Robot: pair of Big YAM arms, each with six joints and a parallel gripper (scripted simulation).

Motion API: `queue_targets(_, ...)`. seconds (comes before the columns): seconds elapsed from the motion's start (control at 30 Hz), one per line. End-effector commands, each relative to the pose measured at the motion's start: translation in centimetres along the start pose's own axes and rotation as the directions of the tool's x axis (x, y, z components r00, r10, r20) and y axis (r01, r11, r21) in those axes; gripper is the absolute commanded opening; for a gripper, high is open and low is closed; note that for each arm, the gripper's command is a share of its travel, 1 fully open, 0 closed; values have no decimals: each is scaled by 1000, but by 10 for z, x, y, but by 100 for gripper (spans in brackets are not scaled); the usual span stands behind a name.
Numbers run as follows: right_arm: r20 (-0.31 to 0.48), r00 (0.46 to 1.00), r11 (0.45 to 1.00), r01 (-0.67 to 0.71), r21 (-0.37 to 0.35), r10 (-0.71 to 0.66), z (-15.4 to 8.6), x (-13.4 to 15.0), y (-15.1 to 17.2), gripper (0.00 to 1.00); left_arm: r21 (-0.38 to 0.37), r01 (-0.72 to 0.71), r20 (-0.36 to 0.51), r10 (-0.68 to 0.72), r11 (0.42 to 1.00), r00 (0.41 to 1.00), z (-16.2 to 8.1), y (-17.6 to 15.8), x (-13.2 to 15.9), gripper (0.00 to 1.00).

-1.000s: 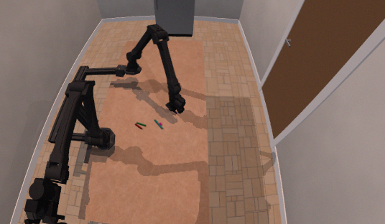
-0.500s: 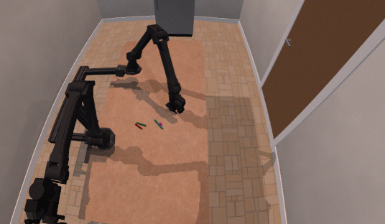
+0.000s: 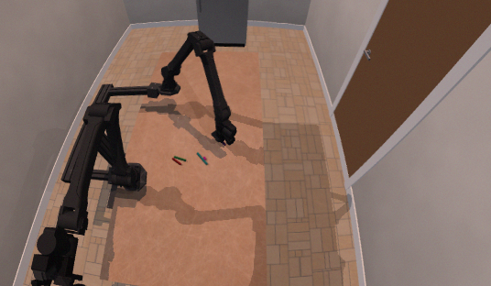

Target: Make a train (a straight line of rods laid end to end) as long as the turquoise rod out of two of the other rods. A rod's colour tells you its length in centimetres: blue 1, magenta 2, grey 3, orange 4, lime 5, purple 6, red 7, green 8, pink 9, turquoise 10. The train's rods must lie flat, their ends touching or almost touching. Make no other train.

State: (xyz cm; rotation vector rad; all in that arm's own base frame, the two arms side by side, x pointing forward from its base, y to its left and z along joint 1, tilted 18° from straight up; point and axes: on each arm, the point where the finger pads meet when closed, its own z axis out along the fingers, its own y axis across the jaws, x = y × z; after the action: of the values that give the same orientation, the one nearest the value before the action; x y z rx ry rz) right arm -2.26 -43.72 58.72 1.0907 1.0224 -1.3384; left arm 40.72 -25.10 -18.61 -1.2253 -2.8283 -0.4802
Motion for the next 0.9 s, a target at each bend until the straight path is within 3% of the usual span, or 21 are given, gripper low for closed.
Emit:
queue_targets(0.0, 73, 997, 1000, 12, 11, -13, -8, -49, -6, 100, -6, -1, 23, 1, 1000, 1000, 4, 4, -13, 4)
queue_targets(0.27, 73, 997, 1000, 12, 11, -13, -8, -49, -6, 100, -7, 6, 29, -5, 1000, 1000, 10, 8, -16, 4)
queue_targets(0.3, 73, 997, 1000, 12, 11, -13, -8, -49, -6, 100, -15, 4, 75, -3, 1000, 997, -13, 8, -29, 4)
queue_targets(0.47, 73, 997, 1000, 12, 11, -13, -8, -49, -6, 100, -6, -4, 22, 4, 1000, 1000, 15, 3, -12, 4)
queue_targets(0.87, 73, 997, 1000, 12, 11, -13, -8, -49, -6, 100, -9, 4, 40, -4, 1000, 999, 6, 7, -17, 4)
